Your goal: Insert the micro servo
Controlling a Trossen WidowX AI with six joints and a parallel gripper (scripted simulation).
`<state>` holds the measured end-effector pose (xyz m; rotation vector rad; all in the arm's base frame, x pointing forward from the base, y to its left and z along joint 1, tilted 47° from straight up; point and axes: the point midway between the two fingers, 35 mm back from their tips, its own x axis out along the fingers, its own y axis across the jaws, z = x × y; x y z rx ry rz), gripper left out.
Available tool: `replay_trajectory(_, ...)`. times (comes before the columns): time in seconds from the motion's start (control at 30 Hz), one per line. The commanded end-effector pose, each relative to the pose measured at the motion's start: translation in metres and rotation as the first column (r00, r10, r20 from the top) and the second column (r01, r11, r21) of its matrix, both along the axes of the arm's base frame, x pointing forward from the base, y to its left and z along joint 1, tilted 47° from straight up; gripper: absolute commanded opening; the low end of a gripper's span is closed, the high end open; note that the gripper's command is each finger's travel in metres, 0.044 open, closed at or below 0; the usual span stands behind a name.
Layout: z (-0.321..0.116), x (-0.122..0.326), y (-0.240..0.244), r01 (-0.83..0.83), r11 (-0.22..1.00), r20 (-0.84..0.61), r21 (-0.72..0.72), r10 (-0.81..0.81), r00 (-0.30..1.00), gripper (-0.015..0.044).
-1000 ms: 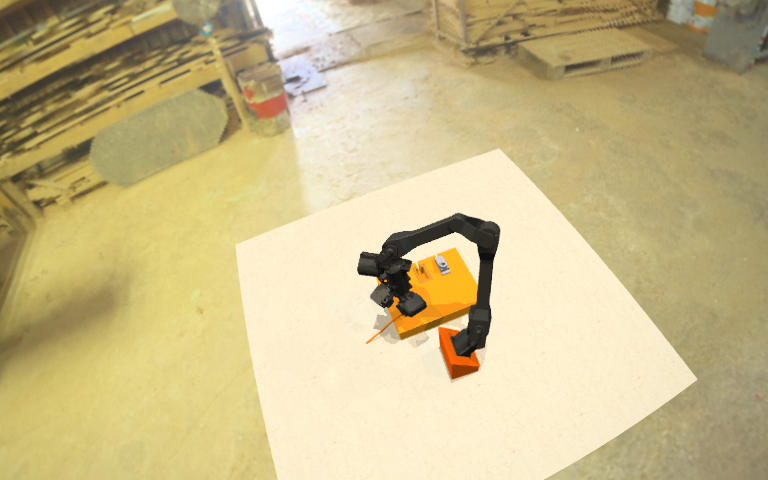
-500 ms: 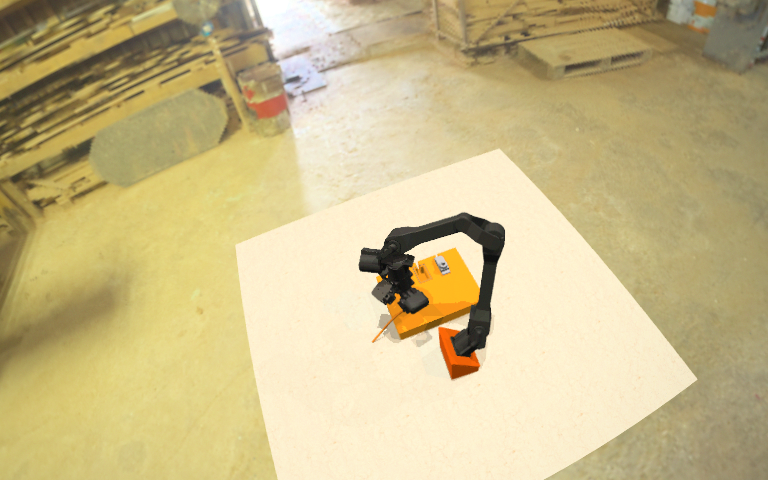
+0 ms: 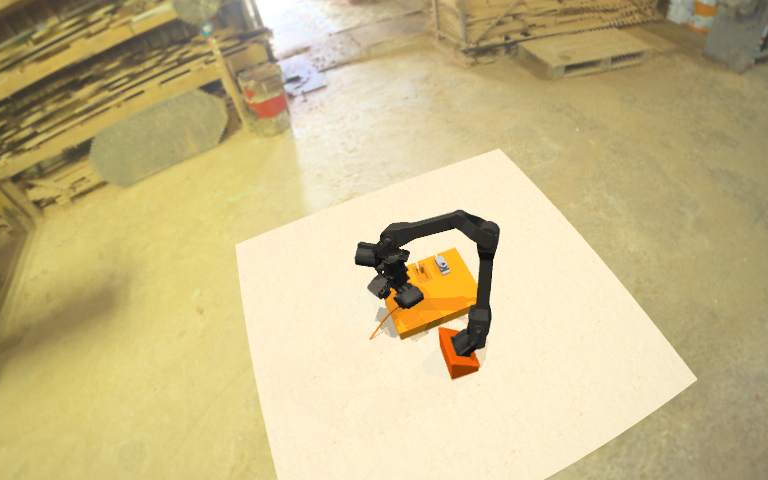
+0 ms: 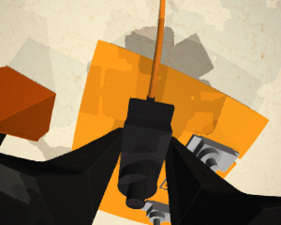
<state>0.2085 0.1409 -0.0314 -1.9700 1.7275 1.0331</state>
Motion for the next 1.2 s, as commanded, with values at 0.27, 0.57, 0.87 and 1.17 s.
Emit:
replay_trajectory(0.27,0.011,0.013,-0.006,-0.01,1.0,0.006,0.005,0.01,1.0,0.0)
replay_trajectory(0.57,0.044,0.017,-0.038,-0.01,1.0,0.005,0.002,0.01,1.0,0.0)
replay_trajectory(0.87,0.075,0.02,-0.069,-0.01,1.0,0.004,-0.001,0.01,1.0,0.0)
replay_trajectory(1.17,0.075,0.02,-0.069,0.072,0.997,0.089,0.003,-0.072,0.993,0.0)
